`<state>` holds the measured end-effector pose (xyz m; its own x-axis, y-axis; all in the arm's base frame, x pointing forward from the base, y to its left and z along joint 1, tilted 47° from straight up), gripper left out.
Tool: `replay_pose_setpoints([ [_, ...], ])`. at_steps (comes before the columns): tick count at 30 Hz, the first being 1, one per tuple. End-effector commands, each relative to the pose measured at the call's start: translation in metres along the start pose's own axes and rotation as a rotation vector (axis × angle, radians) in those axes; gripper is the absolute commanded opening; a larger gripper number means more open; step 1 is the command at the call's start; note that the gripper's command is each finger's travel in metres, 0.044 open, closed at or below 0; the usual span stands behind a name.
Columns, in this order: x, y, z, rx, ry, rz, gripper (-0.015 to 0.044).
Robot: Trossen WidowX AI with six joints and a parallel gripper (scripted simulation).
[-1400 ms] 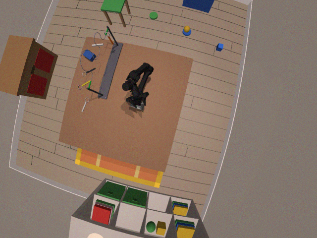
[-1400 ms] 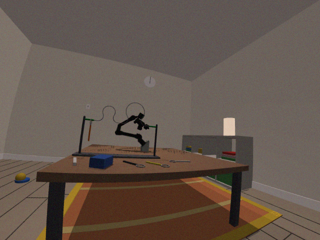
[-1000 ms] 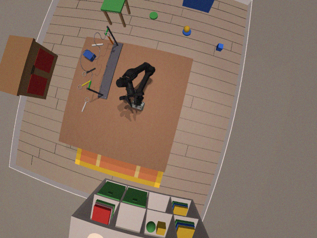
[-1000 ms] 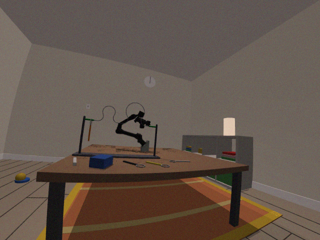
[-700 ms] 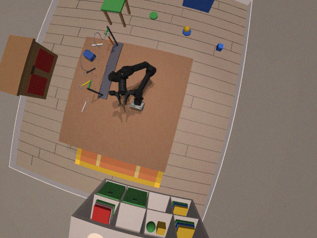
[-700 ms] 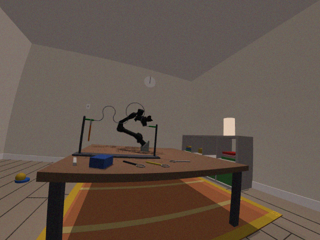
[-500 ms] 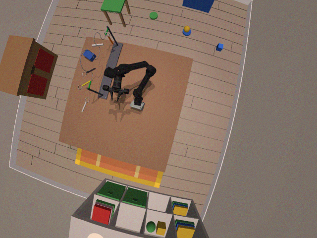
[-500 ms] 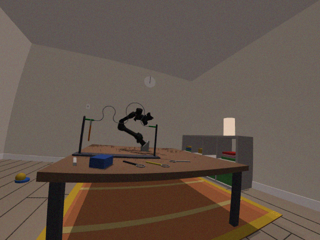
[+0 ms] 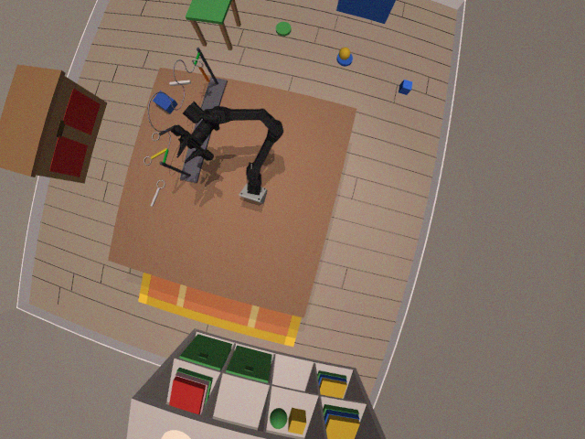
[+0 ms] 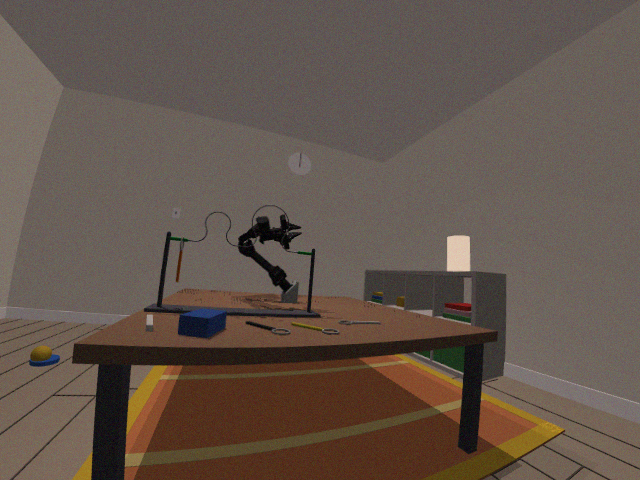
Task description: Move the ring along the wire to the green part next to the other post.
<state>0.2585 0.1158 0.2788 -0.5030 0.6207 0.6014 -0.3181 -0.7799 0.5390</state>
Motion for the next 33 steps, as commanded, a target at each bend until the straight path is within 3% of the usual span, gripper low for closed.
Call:
replay_pose_setpoints([
  [1,-0.020,0.019,0.023,-0.097,0.153,-0.041,0.0160],
  [17,-0.087,0.105,0.073,-0.315,0.667,-0.319,0.0160],
  [33,-0.152,0.192,0.079,-0.306,1.016,-0.678,0.0160],
])
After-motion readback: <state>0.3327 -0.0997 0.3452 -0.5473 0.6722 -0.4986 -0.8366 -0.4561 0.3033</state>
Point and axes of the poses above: the point midway between the two fingers, 35 mm back from their tips, its own y axis back along the fingers, its own z axis across the jaws, x = y × z, the point moved 6 cm from there along y, back along the fingers, and after that the axes turned 11 degrees about -y, right-handed, at the moved point
